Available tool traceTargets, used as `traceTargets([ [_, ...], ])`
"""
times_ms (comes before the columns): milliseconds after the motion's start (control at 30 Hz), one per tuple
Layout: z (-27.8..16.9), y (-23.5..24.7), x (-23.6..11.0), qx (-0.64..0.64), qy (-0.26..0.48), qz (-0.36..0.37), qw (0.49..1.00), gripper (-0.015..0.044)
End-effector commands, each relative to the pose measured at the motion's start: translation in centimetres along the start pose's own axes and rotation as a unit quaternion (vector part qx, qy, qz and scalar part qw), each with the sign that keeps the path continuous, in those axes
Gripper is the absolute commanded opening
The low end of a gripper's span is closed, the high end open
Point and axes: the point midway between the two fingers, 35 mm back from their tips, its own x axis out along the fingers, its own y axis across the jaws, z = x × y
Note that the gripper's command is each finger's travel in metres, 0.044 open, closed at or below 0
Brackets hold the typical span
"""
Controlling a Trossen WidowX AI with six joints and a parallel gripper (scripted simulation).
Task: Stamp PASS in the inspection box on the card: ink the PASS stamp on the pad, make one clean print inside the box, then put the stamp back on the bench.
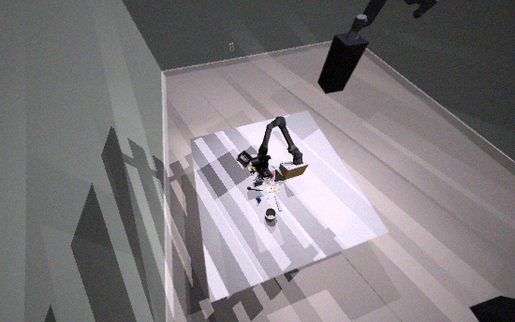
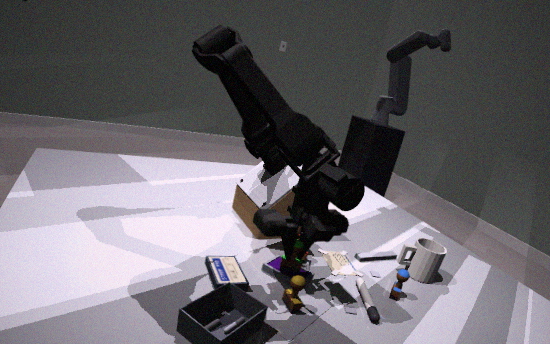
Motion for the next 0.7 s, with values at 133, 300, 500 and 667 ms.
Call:
traceTargets([
  [133, -0.05, -0.06, 0.25, 0.0, 0.001, -0.002, 1.0, 0.0],
  [300, -0.05, -0.06, 0.35, 0.0, 0.001, -0.002, 1.0, 0.0],
  [500, -0.05, -0.06, 0.47, 0.0, 0.001, -0.002, 1.0, 0.0],
  [667, -0.06, -0.07, 0.57, 0.0, 0.001, -0.002, 1.0, 0.0],
])
